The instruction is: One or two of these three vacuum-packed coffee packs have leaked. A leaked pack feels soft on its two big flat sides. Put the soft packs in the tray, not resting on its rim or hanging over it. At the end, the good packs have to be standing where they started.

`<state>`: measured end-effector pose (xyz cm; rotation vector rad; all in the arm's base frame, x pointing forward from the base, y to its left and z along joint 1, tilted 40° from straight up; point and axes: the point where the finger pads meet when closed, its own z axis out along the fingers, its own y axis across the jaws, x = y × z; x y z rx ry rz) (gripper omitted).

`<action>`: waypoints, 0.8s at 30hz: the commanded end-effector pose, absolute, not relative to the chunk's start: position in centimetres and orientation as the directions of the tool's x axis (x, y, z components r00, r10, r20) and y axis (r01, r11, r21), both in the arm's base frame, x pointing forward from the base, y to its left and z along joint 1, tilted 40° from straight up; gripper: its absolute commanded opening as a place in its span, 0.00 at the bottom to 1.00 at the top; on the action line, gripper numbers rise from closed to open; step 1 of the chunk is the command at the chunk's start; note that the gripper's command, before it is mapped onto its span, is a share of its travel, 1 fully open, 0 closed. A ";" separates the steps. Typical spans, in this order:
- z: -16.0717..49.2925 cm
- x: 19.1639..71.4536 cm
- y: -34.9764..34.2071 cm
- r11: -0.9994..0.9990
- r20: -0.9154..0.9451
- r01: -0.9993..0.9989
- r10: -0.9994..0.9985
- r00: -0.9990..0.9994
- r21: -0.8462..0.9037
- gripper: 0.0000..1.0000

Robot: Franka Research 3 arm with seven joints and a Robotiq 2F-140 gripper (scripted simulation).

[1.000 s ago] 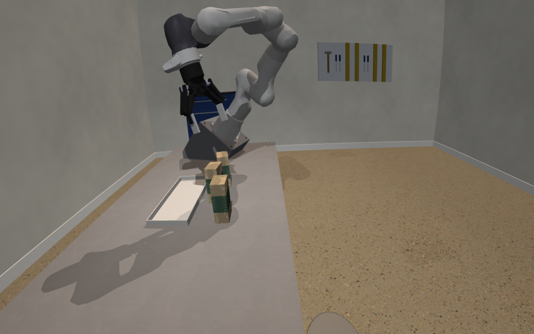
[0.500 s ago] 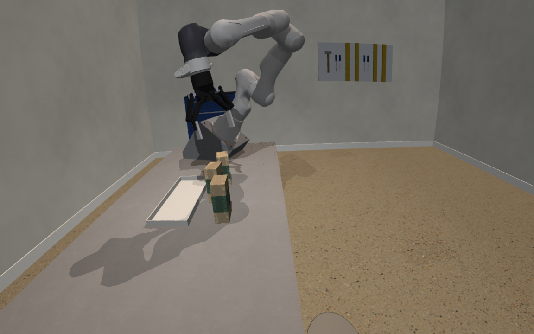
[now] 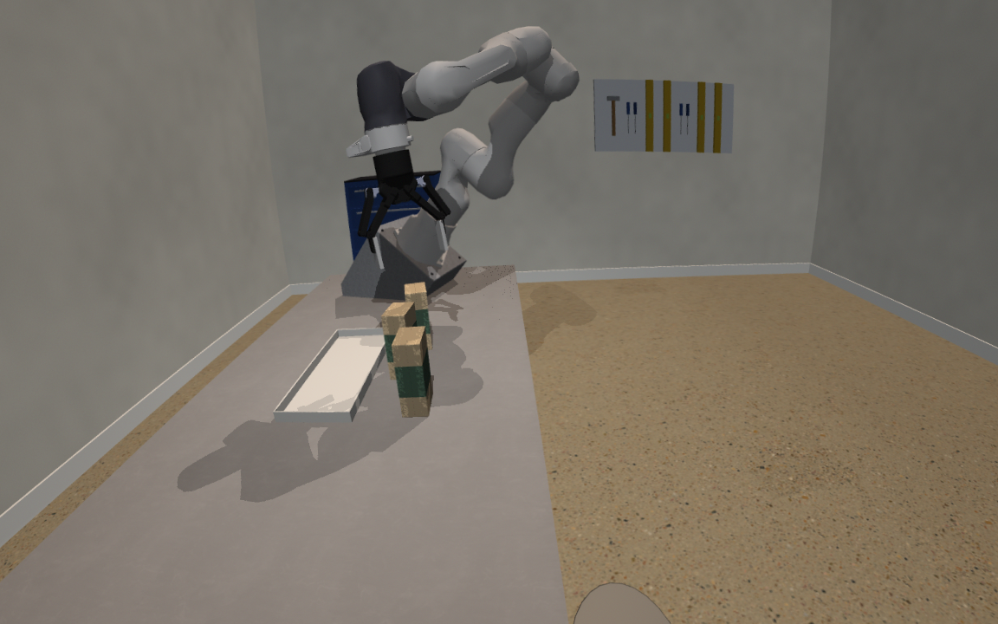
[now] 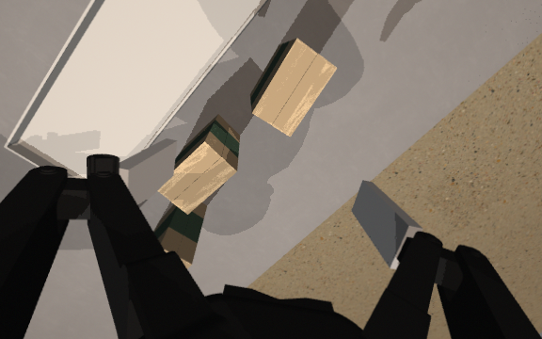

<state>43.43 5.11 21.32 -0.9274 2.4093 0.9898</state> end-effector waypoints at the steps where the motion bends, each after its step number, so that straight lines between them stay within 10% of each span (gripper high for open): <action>1: 20.1 42.6 4.8 0.636 -0.452 -0.564 -0.352 -0.819 0.527 1.00; 24: 16.9 38.2 5.5 0.731 -0.326 -0.403 -0.256 -0.910 0.550 1.00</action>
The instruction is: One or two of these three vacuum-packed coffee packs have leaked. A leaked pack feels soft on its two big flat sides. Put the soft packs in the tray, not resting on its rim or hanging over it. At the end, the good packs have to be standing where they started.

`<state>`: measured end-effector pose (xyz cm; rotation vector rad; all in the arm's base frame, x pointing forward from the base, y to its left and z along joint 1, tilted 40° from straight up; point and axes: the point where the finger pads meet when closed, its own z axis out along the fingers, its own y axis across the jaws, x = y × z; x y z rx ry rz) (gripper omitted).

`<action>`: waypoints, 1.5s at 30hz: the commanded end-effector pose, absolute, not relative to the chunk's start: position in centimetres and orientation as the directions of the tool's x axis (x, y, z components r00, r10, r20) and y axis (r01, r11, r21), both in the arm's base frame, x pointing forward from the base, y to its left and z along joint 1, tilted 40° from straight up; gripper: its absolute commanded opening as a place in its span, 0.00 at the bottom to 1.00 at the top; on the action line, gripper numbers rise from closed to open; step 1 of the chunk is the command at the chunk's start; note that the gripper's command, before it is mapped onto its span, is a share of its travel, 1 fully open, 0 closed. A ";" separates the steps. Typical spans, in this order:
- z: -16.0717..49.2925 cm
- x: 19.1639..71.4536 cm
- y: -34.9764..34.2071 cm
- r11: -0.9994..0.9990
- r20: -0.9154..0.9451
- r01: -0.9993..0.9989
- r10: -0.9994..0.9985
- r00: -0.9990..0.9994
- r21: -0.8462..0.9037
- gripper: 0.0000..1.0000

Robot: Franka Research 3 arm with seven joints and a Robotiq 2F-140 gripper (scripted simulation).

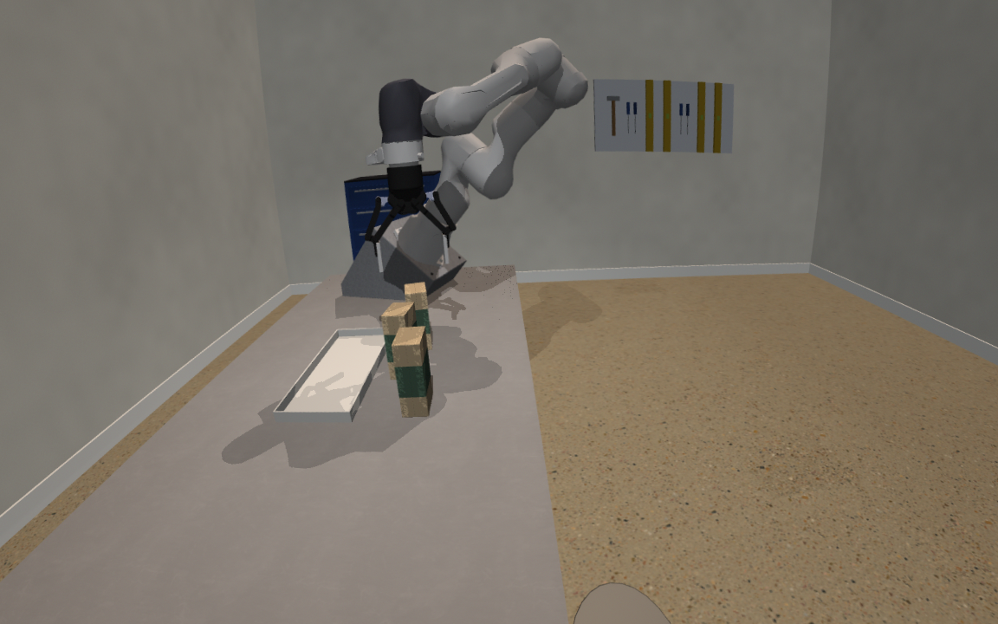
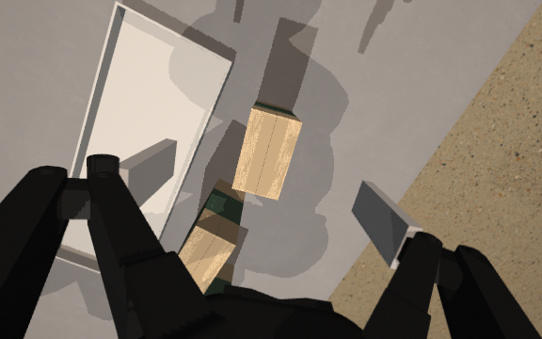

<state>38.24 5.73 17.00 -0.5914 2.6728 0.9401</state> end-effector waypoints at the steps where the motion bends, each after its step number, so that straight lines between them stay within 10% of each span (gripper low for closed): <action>1: 16.9 38.2 5.5 0.731 -0.326 -0.403 -0.256 -0.910 0.550 1.00; 29: 16.9 38.2 5.5 0.731 -0.326 -0.403 -0.256 -0.910 0.550 1.00; 30: 16.9 38.2 5.5 0.731 -0.326 -0.403 -0.256 -0.910 0.550 0.53; 45: 16.9 38.2 5.5 0.731 -0.326 -0.403 -0.256 -0.910 0.550 0.53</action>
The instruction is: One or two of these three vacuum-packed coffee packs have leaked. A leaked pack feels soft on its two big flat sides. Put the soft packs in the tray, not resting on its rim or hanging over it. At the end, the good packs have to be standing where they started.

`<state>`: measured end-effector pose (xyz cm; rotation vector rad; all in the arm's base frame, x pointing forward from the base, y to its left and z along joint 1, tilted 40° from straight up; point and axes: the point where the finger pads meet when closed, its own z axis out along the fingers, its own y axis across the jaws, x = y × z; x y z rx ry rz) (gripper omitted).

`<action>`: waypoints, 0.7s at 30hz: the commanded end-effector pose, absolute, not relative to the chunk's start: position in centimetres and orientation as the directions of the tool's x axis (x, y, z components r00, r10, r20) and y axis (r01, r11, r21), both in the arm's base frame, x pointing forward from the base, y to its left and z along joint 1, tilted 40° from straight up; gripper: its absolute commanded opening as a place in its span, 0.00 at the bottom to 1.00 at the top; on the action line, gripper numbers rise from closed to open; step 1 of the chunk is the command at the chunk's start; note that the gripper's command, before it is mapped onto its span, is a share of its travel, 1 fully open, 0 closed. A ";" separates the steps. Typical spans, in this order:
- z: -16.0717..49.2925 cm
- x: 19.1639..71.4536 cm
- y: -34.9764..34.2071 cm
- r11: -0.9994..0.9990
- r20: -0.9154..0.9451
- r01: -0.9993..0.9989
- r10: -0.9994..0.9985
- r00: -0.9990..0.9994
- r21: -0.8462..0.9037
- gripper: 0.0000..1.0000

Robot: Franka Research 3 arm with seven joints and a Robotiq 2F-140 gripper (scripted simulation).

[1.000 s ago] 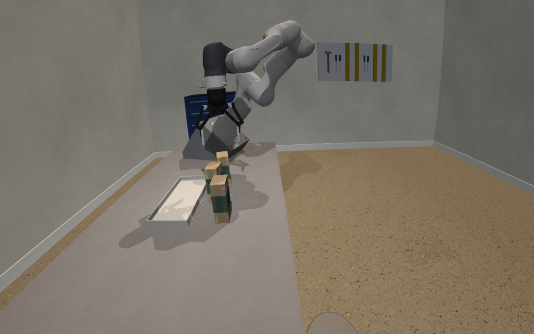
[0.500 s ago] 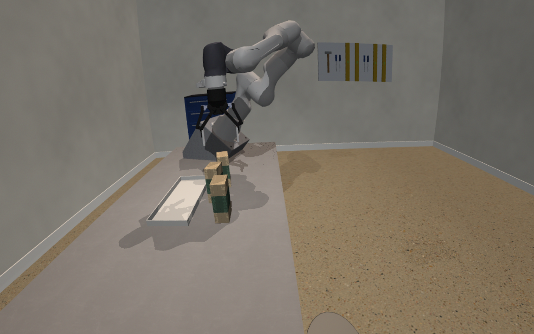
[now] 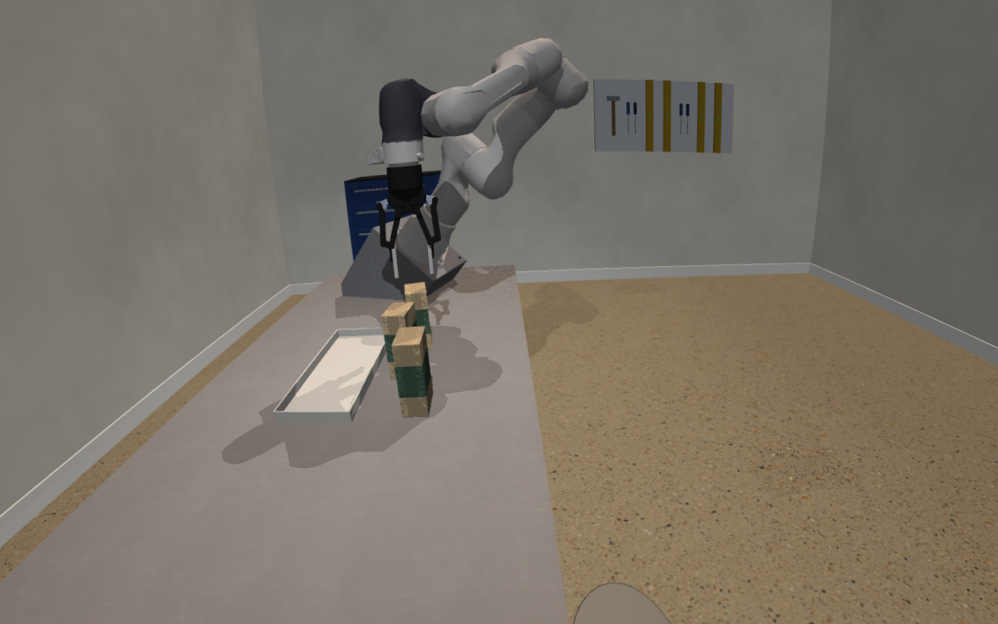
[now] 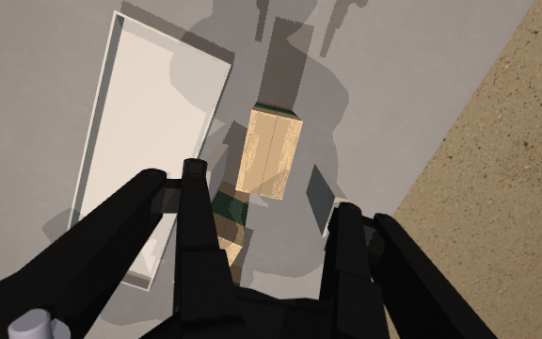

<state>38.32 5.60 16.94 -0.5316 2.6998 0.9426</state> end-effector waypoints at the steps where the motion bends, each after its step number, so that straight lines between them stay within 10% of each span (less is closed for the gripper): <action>1: 16.9 38.2 5.5 0.731 -0.326 -0.403 -0.256 -0.910 0.550 0.53; 21: 15.3 38.4 6.8 0.731 -0.326 -0.403 -0.256 -0.910 0.550 0.53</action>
